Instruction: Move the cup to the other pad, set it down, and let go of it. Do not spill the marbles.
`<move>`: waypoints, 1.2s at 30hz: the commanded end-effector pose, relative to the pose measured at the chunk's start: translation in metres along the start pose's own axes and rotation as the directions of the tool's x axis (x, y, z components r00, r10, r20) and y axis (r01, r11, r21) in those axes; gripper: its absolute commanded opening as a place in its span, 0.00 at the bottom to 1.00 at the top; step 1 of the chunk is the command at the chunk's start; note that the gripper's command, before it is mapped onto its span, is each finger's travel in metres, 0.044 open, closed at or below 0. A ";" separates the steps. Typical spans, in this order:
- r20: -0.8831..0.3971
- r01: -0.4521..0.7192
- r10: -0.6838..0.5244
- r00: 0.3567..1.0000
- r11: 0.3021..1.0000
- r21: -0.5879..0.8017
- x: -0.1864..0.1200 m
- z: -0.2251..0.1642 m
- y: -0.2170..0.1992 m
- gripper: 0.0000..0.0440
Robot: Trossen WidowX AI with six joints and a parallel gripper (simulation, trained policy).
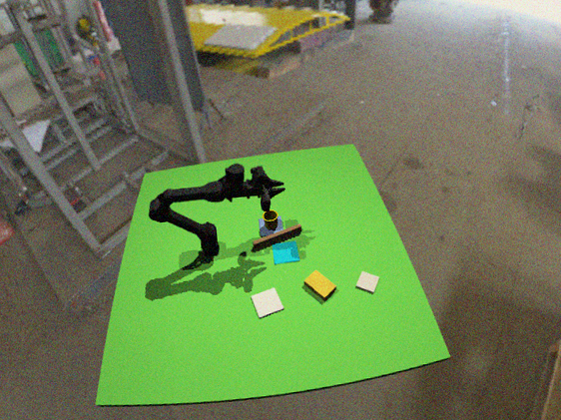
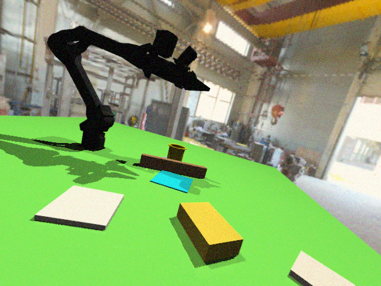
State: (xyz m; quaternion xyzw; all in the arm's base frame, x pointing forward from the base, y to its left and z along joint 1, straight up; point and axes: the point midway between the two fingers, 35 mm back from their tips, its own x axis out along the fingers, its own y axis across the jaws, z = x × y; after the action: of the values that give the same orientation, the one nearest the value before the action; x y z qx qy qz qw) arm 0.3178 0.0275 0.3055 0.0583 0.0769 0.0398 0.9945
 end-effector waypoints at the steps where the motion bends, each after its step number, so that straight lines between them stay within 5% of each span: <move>1: -0.032 -0.011 0.013 0.999 0.999 0.033 0.002 0.000 0.005 0.27; 36: -0.442 0.117 0.082 0.894 0.907 0.405 0.007 -0.015 0.049 0.31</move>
State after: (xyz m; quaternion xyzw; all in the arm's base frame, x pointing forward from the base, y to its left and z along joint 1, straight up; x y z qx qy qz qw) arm 0.3187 0.0742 0.2968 0.2478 0.2976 0.0278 0.9216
